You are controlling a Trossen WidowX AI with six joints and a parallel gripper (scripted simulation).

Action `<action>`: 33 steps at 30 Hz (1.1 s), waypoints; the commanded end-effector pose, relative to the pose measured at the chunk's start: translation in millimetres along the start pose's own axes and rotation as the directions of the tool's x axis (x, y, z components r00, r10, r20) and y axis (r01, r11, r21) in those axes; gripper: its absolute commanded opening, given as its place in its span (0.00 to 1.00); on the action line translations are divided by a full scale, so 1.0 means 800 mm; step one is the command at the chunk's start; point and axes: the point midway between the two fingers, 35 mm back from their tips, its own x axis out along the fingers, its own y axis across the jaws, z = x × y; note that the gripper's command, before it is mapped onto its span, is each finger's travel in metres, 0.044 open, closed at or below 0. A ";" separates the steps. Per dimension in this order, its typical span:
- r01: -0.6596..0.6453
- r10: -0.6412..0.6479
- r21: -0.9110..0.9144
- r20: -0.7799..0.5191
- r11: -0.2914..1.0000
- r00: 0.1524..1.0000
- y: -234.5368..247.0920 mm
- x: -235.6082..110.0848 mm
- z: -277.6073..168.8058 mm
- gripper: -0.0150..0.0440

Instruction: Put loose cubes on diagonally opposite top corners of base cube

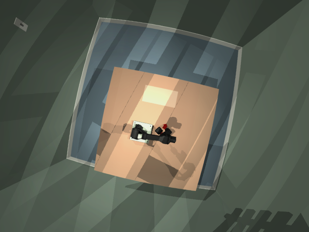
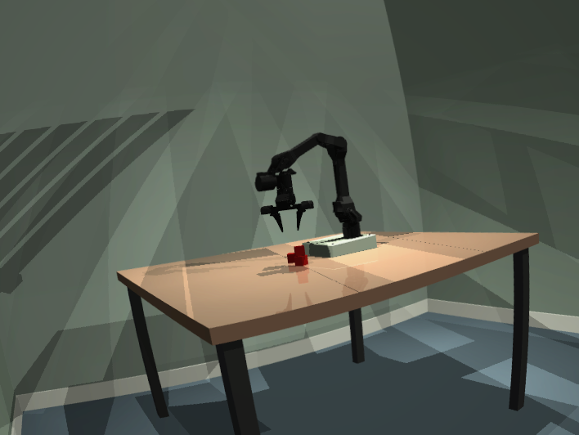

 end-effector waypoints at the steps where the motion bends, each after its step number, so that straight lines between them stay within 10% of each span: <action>1: 0.005 -0.006 0.043 0.009 0.999 1.000 -0.006 -0.014 -0.017 0.70; 33: 0.005 -0.005 0.043 0.009 0.999 1.000 -0.007 0.098 -0.016 0.70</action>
